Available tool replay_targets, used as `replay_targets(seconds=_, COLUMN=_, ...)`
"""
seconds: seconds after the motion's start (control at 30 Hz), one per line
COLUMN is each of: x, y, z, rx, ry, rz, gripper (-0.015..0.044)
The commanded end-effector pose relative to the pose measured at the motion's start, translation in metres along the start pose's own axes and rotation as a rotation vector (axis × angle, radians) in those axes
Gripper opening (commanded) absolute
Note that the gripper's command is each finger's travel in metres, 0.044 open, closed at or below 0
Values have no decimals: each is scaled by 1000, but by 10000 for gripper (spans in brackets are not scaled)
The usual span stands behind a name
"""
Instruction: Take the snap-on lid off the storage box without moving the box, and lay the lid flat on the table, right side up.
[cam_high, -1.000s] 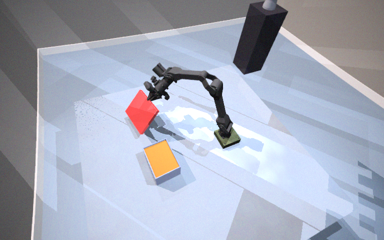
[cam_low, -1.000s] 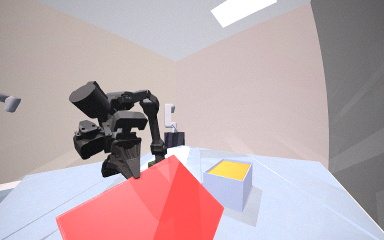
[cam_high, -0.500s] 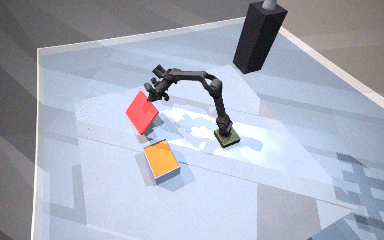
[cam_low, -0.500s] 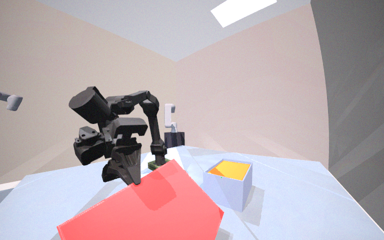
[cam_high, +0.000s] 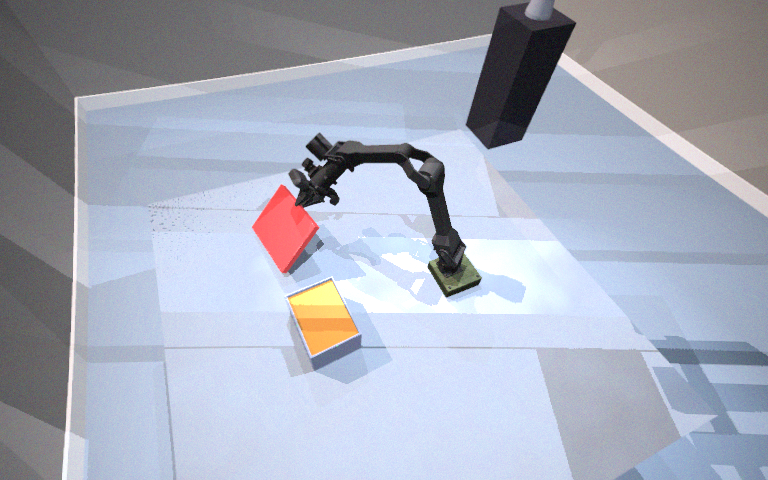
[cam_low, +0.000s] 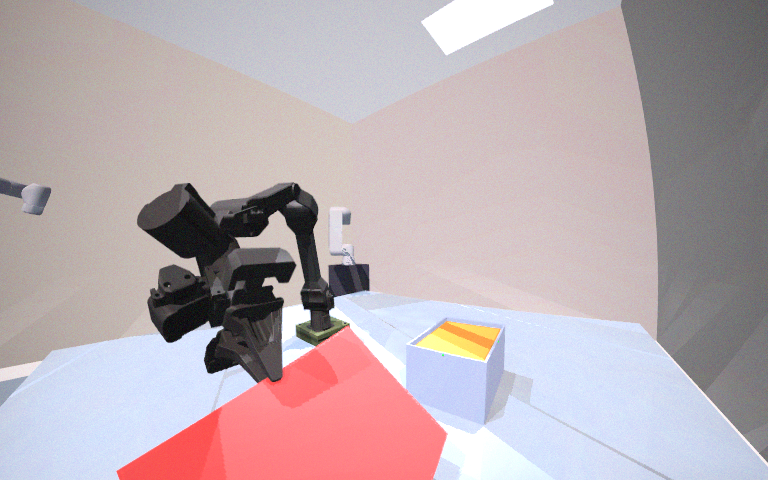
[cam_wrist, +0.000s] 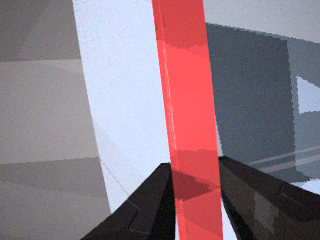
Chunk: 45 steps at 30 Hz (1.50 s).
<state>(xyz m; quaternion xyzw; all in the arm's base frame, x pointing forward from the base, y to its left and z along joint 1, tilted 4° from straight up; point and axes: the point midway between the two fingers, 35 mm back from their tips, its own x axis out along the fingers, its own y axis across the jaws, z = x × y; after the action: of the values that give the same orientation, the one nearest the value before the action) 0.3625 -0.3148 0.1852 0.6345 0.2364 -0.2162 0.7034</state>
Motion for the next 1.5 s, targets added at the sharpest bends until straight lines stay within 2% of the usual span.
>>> replay_targets(seconds=0.0, x=2, y=-1, z=-1, rx=-8, ry=5, rz=11, gripper=0)
replay_targets(seconds=1.47, x=25, y=-28, z=-1, rx=-8, ry=5, rz=11, gripper=0)
